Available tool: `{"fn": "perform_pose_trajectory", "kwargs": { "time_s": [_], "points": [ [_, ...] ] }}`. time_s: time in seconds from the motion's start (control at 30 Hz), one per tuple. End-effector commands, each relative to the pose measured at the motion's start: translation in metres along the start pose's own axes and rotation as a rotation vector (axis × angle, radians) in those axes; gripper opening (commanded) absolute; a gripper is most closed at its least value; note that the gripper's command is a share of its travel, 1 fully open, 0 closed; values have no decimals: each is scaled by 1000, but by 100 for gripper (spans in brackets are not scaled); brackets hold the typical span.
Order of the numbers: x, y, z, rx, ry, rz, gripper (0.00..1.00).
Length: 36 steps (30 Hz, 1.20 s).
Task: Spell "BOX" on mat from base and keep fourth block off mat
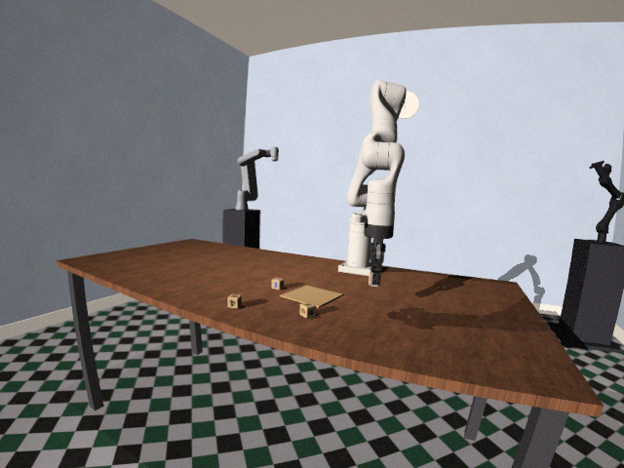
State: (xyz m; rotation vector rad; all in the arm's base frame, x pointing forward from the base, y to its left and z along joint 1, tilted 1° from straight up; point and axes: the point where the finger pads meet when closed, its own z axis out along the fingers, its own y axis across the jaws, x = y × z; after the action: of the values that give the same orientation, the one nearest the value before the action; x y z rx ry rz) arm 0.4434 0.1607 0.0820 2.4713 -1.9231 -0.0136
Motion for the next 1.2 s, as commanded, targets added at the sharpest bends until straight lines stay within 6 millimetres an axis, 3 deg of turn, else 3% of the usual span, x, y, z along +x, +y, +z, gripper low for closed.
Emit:
{"fn": "perform_pose_trajectory", "kwargs": {
  "time_s": [0.0, 1.17],
  "points": [
    [-3, -5, -16, 22, -6, -4, 26],
    [5, -1, -16, 14, -6, -86, 26]
  ]
}}
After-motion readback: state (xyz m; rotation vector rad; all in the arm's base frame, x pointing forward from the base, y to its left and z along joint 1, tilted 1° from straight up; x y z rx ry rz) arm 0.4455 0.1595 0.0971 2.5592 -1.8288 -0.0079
